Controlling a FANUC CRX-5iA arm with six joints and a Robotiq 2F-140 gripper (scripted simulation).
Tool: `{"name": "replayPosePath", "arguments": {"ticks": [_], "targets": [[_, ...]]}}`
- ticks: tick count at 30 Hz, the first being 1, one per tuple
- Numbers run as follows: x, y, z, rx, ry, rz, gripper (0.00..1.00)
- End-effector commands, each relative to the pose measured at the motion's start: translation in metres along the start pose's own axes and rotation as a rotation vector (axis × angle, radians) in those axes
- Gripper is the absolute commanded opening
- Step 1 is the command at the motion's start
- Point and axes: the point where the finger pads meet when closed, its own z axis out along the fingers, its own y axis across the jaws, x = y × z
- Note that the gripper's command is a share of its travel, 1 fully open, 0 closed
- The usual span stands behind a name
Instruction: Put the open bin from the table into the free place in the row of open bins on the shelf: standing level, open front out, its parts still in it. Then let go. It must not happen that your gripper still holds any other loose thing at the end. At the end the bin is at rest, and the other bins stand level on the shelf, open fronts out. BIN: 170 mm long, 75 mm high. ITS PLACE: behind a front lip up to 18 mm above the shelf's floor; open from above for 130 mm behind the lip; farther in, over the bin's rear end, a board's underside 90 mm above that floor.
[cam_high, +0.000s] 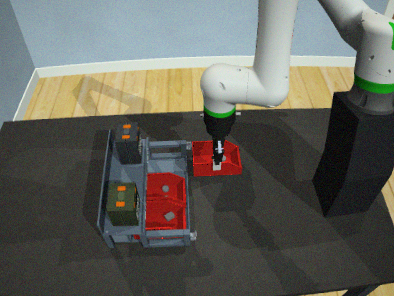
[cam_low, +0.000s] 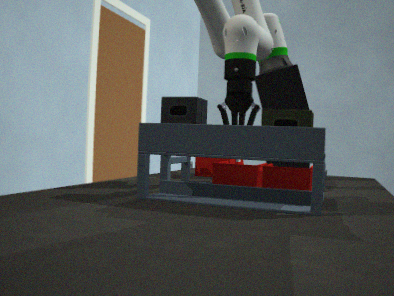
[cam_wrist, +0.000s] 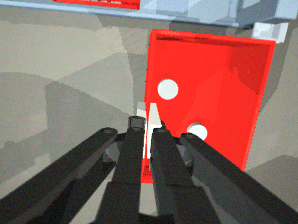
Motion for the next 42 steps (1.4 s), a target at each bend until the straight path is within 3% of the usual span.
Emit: {"name": "replayPosePath", "arguments": {"ticks": [1,42], "targets": [[0.0069,0.0002,-0.0001,0.0,-0.006,-0.001,0.0],[0.0117,0.0002,0.0,0.0,-0.006,-0.001,0.0]]}}
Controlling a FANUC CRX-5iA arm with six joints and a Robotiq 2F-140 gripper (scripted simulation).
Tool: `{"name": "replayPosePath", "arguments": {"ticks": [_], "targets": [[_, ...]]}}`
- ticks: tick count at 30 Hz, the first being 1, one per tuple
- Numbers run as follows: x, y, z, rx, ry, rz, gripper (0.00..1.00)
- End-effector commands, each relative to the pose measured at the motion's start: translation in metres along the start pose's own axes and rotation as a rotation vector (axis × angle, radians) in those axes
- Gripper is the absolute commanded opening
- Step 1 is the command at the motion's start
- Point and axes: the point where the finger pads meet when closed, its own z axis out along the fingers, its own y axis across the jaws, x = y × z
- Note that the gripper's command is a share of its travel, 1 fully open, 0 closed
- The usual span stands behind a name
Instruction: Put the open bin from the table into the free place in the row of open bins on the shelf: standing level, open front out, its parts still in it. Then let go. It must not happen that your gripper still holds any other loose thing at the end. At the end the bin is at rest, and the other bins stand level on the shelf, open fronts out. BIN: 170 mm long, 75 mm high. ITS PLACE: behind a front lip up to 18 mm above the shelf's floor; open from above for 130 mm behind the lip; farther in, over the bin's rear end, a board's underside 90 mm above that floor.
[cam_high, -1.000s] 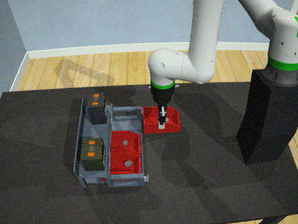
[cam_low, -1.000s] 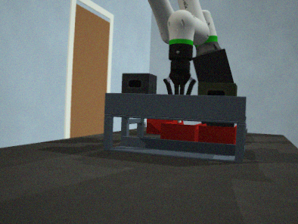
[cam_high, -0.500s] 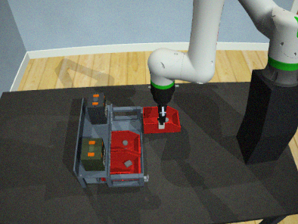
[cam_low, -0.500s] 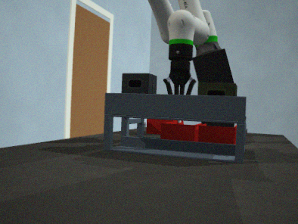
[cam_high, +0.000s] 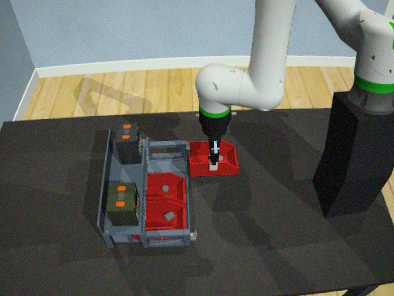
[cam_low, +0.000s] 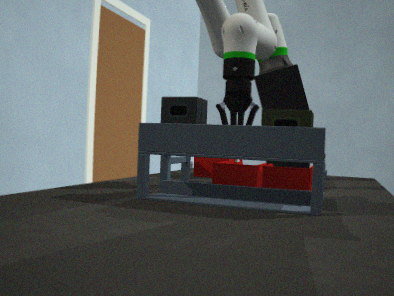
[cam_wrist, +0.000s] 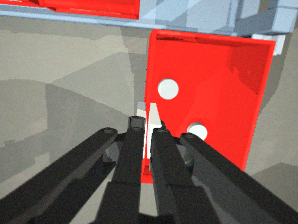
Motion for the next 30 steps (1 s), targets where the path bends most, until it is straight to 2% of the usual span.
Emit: {"name": "replayPosePath", "arguments": {"ticks": [1,17,30], "targets": [[0.0002,0.0,-0.0001,0.0,0.0,0.0,0.0],[0.0023,0.0019,-0.0006,-0.004,-0.012,0.0,0.0],[0.0045,0.001,-0.0034,-0.003,-0.081,0.0,0.0]]}}
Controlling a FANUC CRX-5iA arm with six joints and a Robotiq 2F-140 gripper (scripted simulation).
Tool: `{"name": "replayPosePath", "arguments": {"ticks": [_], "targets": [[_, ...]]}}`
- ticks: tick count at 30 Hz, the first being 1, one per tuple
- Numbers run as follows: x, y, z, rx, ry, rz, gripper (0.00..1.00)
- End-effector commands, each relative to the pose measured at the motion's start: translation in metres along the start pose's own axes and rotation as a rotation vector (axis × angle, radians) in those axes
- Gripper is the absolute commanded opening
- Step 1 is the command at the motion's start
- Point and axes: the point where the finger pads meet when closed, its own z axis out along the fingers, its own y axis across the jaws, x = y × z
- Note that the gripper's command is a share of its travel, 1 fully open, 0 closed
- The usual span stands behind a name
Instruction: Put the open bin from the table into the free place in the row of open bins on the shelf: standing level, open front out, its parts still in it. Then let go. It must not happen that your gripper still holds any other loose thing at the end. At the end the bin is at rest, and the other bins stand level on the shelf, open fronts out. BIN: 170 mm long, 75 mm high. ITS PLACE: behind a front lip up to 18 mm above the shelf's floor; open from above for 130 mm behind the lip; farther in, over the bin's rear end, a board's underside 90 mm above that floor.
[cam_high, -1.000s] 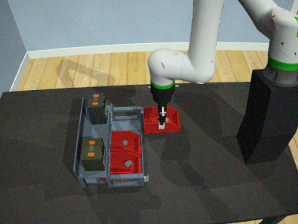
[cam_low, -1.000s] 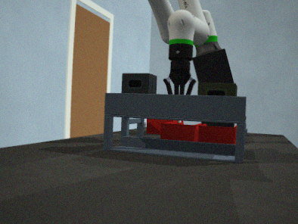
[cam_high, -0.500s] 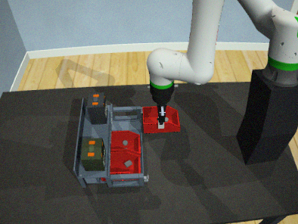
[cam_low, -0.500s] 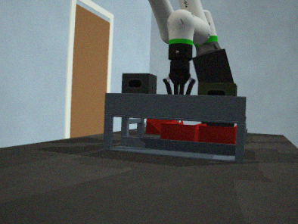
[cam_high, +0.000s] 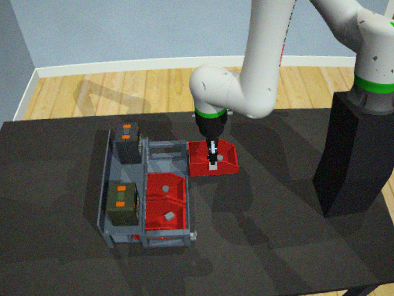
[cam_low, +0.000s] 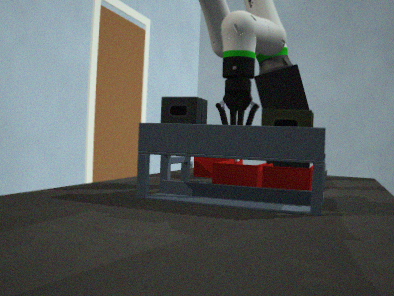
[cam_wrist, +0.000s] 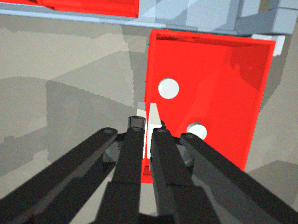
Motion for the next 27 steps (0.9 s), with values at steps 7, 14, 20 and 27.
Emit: {"name": "replayPosePath", "arguments": {"ticks": [7,14,20,27], "targets": [[0.0037,0.0003,-0.0034,0.005,-0.089,-0.002,0.0],[0.0064,0.0003,-0.0059,0.005,-0.149,-0.002,0.0],[0.0067,0.0001,-0.0064,0.005,-0.159,-0.002,0.0],[0.0067,0.0,-0.0064,0.005,-0.159,-0.002,0.0]]}}
